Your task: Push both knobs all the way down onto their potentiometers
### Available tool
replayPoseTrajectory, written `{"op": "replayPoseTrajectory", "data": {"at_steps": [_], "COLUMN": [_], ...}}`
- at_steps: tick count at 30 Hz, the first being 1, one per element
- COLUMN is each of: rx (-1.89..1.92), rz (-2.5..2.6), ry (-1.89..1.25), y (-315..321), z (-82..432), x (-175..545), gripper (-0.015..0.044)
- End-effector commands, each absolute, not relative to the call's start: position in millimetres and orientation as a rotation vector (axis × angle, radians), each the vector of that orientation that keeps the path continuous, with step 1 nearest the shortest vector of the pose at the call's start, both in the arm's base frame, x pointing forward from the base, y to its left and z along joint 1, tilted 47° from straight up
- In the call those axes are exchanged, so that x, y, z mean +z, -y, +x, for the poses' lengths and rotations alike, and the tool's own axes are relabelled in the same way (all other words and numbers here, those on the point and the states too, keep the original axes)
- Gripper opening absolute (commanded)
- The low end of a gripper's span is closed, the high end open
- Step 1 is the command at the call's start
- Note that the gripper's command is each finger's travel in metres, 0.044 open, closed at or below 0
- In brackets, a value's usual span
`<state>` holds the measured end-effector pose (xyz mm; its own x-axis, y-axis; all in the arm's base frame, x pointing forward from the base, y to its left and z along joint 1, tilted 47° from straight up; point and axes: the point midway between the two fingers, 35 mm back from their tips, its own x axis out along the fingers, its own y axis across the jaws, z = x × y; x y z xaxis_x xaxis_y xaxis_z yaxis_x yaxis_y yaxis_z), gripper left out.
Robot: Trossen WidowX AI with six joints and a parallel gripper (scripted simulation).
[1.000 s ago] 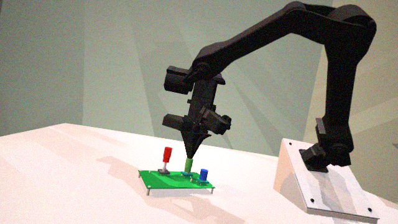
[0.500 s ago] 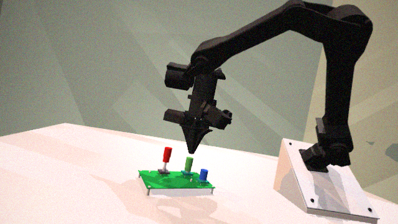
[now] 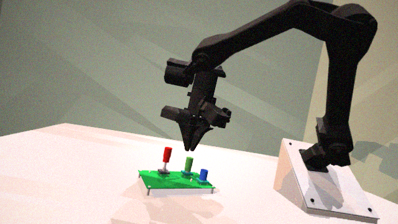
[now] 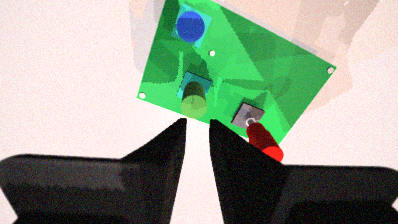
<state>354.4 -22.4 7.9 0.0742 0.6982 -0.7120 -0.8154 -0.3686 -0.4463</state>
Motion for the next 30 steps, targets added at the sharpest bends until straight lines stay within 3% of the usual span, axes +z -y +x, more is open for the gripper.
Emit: {"op": "replayPoseTrajectory", "data": {"at_steps": [1, 30], "rx": [1.562, 1.19], "rz": [-1.043, -0.237], "ry": [-0.245, -0.912], "y": [25.3, 31.0], "z": [358.3, 369.8], "x": [9.8, 17.9], "gripper": [0.0, 0.0]}}
